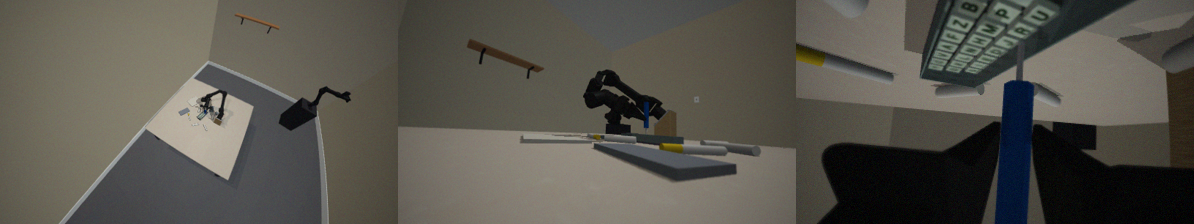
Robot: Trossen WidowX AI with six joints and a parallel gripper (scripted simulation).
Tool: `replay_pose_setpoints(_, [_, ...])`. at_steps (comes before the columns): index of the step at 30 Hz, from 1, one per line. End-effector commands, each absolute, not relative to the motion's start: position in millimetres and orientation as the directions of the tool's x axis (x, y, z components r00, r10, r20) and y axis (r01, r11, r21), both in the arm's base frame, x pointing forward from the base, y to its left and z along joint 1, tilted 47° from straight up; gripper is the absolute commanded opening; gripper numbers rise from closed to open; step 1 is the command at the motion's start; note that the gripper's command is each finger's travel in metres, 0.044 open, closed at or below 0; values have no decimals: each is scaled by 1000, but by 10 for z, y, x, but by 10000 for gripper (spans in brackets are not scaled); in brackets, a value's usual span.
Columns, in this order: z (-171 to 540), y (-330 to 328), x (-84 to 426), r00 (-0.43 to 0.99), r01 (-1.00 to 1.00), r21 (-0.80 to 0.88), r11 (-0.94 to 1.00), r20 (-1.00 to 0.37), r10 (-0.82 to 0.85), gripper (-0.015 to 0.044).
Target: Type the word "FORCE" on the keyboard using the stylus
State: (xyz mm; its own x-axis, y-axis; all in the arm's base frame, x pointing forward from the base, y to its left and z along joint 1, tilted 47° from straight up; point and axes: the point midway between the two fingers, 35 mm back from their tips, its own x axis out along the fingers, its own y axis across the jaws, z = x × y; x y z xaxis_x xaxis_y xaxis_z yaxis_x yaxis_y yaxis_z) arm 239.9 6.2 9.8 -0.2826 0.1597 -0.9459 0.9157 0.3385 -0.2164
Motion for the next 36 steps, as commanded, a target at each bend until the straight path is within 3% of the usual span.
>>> replay_pose_setpoints(1, [82,43,2400,-282,914,-216,343,-946,156,81])
replay_pose_setpoints(36, [74,34,2405,-282,914,-216,343,-947,156,81])
